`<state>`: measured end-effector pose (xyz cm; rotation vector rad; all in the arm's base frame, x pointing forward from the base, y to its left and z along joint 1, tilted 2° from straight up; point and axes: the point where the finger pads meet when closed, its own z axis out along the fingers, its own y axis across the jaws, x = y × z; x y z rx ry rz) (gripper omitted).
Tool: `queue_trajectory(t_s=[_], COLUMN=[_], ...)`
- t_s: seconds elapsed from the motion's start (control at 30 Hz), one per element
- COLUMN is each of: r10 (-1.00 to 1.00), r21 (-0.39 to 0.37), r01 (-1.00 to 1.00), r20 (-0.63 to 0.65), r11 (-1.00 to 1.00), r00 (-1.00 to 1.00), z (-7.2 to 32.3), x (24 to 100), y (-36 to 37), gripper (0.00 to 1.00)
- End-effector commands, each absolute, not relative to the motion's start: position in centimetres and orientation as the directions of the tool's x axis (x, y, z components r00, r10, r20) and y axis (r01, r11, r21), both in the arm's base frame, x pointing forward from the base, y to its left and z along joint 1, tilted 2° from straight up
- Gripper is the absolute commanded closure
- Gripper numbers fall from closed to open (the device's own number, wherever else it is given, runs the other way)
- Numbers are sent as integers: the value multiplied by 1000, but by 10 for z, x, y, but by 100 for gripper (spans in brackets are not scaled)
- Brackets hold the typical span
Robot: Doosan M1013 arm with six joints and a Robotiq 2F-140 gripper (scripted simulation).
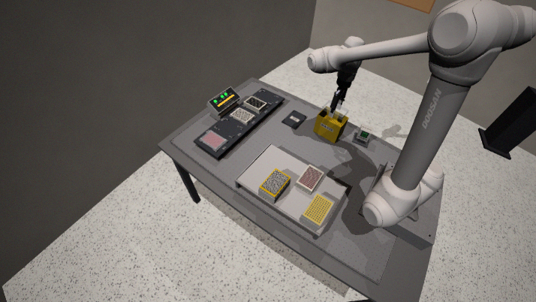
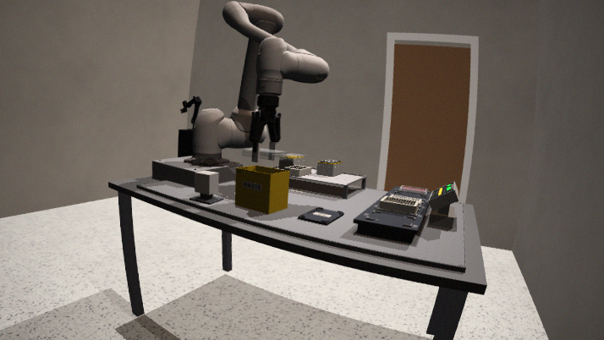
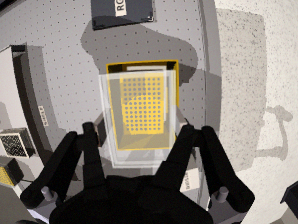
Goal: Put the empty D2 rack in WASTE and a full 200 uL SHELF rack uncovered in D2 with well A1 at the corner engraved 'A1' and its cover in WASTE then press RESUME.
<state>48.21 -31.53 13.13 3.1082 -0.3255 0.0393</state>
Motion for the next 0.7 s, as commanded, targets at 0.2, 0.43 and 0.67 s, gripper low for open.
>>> queue_trajectory(t_s=[0.2,0.43,0.67], r10=[-207,-207,-207], r21=[13,13,13], r01=[-207,-207,-207], r20=[27,27,27], r11=[-978,-978,-978], r00=[978,978,978], z=[131,130,128], x=[482,482,482], y=[-315,-315,-315], gripper=[100,100,100])
